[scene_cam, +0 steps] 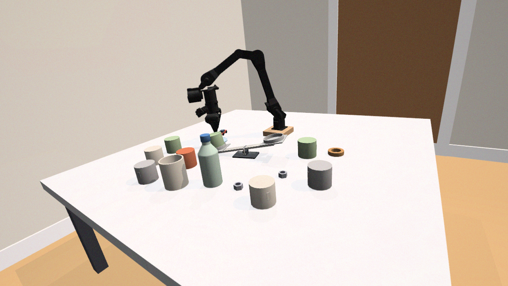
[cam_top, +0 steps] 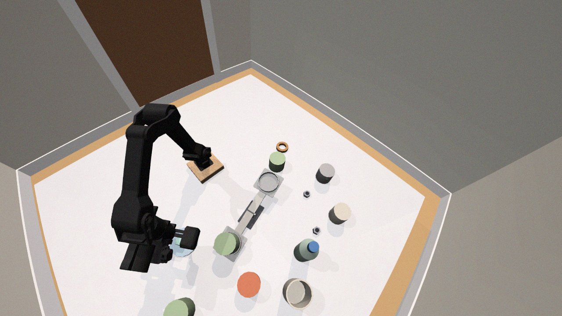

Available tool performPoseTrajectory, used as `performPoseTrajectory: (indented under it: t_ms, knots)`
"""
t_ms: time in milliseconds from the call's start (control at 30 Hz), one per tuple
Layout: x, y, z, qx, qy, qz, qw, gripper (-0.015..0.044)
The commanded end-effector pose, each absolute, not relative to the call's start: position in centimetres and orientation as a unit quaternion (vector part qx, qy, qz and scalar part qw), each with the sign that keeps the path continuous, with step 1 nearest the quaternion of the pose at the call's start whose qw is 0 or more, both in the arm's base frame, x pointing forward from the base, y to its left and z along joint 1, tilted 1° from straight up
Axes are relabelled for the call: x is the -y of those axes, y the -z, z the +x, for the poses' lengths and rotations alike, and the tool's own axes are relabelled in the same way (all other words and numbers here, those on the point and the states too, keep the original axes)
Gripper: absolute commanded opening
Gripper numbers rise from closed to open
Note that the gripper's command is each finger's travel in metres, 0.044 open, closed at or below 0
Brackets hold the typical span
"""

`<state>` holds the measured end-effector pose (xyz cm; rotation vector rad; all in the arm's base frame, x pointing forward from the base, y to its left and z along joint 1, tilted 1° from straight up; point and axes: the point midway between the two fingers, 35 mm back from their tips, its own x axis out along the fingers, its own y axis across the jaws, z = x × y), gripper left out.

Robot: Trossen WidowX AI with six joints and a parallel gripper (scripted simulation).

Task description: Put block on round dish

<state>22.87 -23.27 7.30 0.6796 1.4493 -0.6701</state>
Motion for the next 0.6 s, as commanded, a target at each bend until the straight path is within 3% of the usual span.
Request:
performPoseTrajectory:
  t_ms: [0, 200, 567]
  knots:
    - [23.4, -9.2, 23.0, -0.630, 0.295, 0.295, 0.655, 0.0440]
    - [23.2, -13.5, 22.7, -0.627, 0.298, 0.295, 0.656, 0.0440]
    - [23.2, -13.8, 22.7, -0.627, 0.298, 0.295, 0.656, 0.0440]
